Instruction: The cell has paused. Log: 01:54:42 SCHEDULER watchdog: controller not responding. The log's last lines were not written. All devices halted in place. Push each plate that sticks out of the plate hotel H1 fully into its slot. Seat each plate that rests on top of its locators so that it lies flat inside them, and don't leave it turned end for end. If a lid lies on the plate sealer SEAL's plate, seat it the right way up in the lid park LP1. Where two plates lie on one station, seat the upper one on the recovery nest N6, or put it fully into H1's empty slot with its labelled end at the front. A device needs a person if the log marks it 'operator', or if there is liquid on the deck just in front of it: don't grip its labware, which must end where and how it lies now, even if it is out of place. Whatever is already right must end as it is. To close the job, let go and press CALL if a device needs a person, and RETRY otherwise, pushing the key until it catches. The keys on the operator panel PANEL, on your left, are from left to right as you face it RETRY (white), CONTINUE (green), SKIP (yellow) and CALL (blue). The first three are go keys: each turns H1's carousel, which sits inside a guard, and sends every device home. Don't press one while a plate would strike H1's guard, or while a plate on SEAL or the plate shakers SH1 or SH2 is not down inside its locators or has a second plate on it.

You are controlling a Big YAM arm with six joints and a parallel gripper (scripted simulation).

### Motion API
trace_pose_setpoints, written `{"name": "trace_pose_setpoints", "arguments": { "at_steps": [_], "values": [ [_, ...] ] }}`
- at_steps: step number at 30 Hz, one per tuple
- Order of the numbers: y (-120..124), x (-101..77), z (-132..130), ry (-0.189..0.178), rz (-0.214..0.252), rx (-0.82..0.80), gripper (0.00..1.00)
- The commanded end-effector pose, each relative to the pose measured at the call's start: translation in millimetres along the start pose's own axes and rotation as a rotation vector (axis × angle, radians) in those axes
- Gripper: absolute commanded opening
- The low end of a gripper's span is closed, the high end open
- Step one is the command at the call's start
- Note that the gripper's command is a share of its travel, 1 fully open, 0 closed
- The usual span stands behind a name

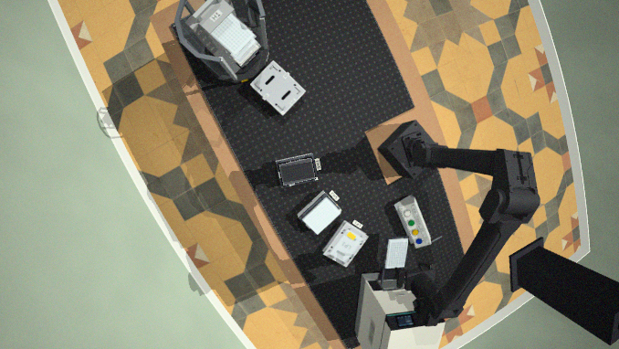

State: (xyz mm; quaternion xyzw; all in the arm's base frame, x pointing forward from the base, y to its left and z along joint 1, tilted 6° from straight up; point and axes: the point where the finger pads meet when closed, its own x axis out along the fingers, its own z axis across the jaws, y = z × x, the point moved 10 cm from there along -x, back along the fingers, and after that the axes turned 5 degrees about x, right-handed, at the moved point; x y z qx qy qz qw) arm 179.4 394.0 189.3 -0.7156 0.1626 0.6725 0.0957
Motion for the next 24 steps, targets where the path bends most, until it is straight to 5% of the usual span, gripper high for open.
{"name": "trace_pose_setpoints", "arguments": {
  "at_steps": [1, 24],
  "values": [
    [-17.5, -19.8, 13.8, 0.0, -0.066, 0.016, 1.0],
    [-24.1, -26.9, 79.5, -0.008, -0.07, 0.015, 1.0]
  ]
}}
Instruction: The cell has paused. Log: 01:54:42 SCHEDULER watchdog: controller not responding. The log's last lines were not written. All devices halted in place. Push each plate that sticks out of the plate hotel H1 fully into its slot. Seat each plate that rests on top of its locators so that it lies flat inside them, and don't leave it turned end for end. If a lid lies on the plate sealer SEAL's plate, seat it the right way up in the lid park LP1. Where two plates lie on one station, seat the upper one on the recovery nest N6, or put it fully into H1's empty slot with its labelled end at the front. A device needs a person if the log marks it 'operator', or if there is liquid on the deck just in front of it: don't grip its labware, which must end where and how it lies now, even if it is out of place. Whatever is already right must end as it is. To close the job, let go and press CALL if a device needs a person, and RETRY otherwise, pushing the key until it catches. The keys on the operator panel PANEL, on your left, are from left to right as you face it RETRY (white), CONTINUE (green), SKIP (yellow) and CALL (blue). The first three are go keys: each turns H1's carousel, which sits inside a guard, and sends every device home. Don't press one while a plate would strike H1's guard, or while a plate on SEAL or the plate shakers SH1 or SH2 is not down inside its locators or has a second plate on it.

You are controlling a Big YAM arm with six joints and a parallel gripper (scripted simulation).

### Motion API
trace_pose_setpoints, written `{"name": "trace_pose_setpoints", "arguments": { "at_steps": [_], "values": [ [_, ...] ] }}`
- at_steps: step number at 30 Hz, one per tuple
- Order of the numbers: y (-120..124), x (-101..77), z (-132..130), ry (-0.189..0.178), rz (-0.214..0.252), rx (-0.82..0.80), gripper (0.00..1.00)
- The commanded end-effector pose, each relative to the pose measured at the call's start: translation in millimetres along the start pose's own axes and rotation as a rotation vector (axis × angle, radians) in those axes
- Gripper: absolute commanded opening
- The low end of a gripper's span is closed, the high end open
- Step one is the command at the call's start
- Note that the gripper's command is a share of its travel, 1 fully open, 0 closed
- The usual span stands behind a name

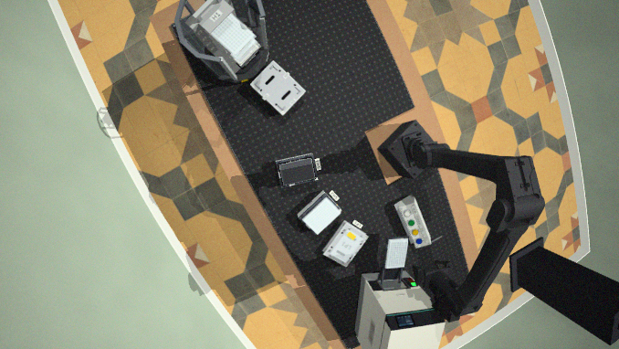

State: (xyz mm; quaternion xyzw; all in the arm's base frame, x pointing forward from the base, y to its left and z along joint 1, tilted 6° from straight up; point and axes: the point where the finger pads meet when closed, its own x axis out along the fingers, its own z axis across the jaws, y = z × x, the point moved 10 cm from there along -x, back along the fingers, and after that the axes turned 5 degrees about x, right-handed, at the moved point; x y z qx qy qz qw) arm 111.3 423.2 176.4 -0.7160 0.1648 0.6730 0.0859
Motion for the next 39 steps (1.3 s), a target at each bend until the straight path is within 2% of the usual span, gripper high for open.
{"name": "trace_pose_setpoints", "arguments": {
  "at_steps": [1, 2, 3, 5, 10, 39],
  "values": [
    [-20.0, -34.1, 4.3, -0.011, -0.087, 0.027, 1.0],
    [-20.0, -34.1, 4.3, -0.011, -0.087, 0.027, 1.0],
    [-21.1, -33.3, -6.6, -0.012, -0.085, 0.051, 1.0],
    [-21.1, -33.3, -6.6, -0.012, -0.085, 0.051, 1.0],
    [-20.1, -34.1, 3.7, -0.005, -0.087, -0.11, 1.0],
    [-20.6, -33.7, -1.0, 0.018, -0.086, -0.683, 1.0]
  ]
}}
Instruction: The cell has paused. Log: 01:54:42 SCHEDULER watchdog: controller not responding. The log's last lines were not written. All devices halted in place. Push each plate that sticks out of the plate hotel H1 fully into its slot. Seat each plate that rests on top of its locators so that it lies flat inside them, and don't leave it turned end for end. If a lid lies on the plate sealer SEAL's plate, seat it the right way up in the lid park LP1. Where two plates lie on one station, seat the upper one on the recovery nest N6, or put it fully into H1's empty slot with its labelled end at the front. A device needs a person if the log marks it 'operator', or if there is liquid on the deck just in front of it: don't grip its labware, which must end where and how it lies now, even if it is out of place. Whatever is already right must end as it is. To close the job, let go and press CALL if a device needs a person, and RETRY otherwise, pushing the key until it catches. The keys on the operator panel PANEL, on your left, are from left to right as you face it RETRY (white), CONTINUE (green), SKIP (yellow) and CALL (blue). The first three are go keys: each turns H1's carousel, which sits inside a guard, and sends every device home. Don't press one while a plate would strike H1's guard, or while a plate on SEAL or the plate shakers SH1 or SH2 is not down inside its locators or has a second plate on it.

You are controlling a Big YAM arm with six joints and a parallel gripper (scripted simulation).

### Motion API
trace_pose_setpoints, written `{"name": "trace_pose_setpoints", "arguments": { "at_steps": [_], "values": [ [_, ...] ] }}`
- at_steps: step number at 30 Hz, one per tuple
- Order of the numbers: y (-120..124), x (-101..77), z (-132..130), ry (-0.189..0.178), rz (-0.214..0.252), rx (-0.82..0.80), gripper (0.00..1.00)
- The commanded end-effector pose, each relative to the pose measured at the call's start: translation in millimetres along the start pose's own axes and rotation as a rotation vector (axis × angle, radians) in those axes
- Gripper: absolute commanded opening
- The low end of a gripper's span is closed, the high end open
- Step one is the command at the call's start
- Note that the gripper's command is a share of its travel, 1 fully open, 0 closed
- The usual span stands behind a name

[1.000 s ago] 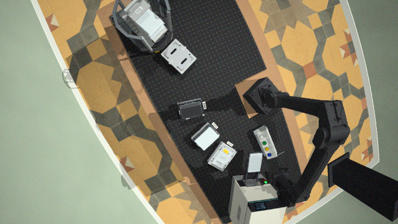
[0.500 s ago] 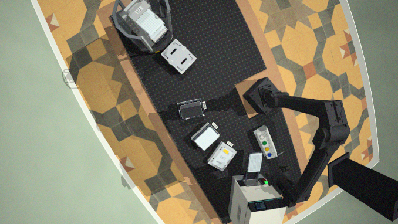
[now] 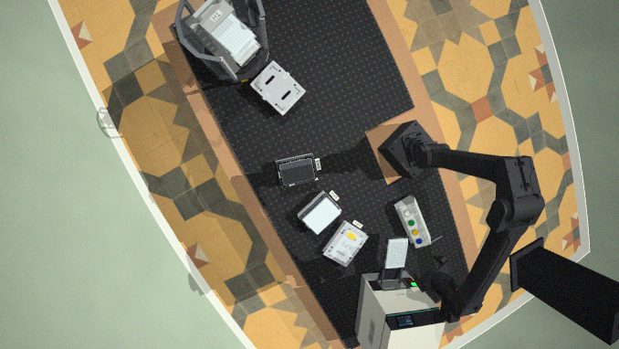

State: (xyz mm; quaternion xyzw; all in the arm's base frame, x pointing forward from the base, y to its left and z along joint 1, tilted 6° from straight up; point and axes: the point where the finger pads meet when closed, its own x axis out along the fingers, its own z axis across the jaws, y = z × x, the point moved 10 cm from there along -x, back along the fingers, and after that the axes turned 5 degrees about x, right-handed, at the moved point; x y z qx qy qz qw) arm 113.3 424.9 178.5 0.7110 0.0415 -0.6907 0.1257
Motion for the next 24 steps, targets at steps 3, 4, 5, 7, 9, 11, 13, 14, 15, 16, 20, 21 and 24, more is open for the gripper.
{"name": "trace_pose_setpoints", "arguments": {
  "at_steps": [3, 4, 5, 7, 9, 11, 13, 14, 15, 16, 20, 21, 24],
  "values": [
    [-15.7, -31.4, -10.2, 0.04, -0.069, -0.159, 1.0],
    [-15.7, -31.4, -10.1, 0.041, -0.069, -0.182, 1.0],
    [-15.7, -31.4, -10.1, 0.042, -0.068, -0.206, 1.0],
    [-15.7, -31.4, -10.1, 0.043, -0.067, -0.252, 1.0],
    [-15.7, -31.4, -10.1, 0.045, -0.066, -0.299, 1.0],
    [-15.7, -31.4, -10.1, 0.047, -0.065, -0.346, 1.0],
    [-15.7, -31.3, -10.1, 0.047, -0.065, -0.369, 1.0],
    [-15.7, -31.3, -10.1, 0.047, -0.065, -0.369, 1.0],
    [-15.6, -31.3, -10.2, 0.048, -0.064, -0.392, 1.0],
    [-15.6, -31.3, -10.1, 0.049, -0.064, -0.416, 1.0],
    [-15.6, -31.3, -10.1, 0.052, -0.062, -0.509, 1.0],
    [-15.6, -31.3, -10.1, 0.053, -0.061, -0.532, 1.0],
    [-15.6, -31.3, -10.1, 0.055, -0.059, -0.602, 1.0]
  ]
}}
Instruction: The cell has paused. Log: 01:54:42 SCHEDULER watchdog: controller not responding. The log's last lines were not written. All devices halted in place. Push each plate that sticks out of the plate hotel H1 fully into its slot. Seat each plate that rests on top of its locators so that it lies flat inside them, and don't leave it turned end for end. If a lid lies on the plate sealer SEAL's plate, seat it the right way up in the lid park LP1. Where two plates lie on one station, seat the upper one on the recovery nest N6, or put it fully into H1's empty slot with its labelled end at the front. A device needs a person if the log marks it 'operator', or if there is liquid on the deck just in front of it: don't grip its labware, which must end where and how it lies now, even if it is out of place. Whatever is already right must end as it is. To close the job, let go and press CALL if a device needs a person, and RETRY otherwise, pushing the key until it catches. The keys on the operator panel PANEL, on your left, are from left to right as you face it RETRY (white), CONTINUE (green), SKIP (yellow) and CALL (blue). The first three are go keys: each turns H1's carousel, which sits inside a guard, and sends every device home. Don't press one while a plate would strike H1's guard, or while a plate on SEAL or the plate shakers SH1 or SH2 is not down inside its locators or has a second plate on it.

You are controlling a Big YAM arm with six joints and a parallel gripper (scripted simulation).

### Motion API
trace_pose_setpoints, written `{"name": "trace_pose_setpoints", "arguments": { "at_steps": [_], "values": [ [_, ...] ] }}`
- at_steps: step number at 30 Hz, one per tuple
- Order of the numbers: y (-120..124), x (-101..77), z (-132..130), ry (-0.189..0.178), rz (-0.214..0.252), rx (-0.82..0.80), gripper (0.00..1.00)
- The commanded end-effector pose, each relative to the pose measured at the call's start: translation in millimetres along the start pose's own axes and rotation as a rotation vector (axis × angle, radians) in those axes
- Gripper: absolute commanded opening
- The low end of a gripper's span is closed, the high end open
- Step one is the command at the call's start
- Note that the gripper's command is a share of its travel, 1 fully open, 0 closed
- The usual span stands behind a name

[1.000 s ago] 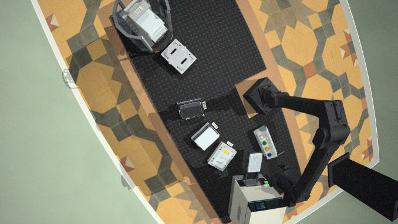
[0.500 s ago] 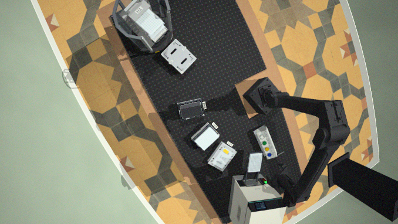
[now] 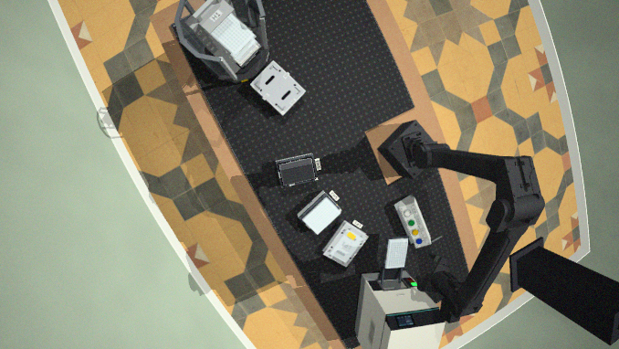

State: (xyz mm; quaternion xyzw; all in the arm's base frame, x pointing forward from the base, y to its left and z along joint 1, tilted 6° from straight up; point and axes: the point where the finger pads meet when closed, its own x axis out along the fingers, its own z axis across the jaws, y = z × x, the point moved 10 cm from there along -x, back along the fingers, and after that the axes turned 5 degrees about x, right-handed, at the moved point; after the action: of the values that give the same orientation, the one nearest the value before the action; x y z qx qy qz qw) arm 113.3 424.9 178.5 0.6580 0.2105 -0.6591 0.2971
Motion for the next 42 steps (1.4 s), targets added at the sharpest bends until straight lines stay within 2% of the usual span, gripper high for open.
{"name": "trace_pose_setpoints", "arguments": {
  "at_steps": [1, 14, 42],
  "values": [
    [-8.9, -31.3, -16.3, 0.067, -0.043, -0.127, 1.0],
    [-8.9, -31.2, -16.3, 0.072, -0.034, -0.38, 1.0],
    [-8.8, -31.2, -16.4, 0.072, -0.034, -0.375, 1.0]
  ]
}}
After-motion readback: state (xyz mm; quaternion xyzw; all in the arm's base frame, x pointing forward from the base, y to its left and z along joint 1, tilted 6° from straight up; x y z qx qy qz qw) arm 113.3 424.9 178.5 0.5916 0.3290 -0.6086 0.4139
